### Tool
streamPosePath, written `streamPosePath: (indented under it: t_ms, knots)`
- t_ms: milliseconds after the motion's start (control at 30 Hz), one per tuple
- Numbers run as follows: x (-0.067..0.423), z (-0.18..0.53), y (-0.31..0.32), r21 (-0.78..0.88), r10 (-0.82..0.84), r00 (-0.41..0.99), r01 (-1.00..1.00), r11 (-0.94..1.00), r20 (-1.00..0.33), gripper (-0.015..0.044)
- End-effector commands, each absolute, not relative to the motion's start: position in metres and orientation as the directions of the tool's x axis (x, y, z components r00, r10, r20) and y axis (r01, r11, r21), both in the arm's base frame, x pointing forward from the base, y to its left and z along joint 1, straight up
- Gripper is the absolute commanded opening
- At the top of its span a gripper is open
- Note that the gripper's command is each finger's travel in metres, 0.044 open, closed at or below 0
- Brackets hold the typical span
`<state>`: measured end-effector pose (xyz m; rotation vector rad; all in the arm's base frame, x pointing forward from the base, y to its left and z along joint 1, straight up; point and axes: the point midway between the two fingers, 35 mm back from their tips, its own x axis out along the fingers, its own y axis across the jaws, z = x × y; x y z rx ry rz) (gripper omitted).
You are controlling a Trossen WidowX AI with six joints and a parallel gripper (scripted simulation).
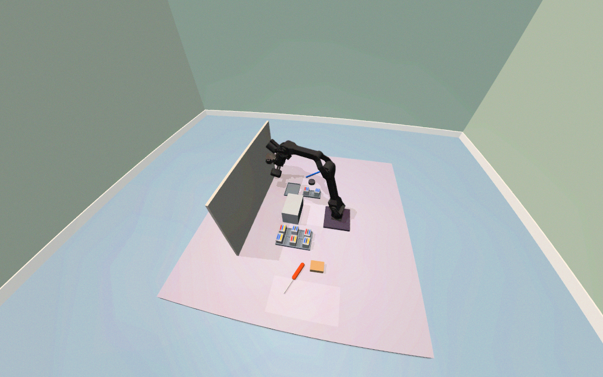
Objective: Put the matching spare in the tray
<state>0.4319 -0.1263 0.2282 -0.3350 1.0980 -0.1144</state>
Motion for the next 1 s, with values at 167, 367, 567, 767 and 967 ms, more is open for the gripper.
streamPosePath:
  t_ms: [167,367,567,767,967]
  knots:
    - [0.382,0.226,0.014,-0.032,-0.013,0.214,-0.085,0.996,-0.977,0.0440]
    - [0.359,0.229,0.046,0.015,0.023,0.123,-0.067,0.998,-0.992,0.0440]
    - [0.362,0.208,0.047,0.013,0.019,0.091,-0.067,0.998,-0.996,0.0440]
    - [0.364,0.172,0.047,0.010,0.012,0.036,-0.067,0.998,-0.999,0.0440]
    - [0.364,0.172,0.047,0.010,0.012,0.036,-0.067,0.998,-0.999,0.0440]
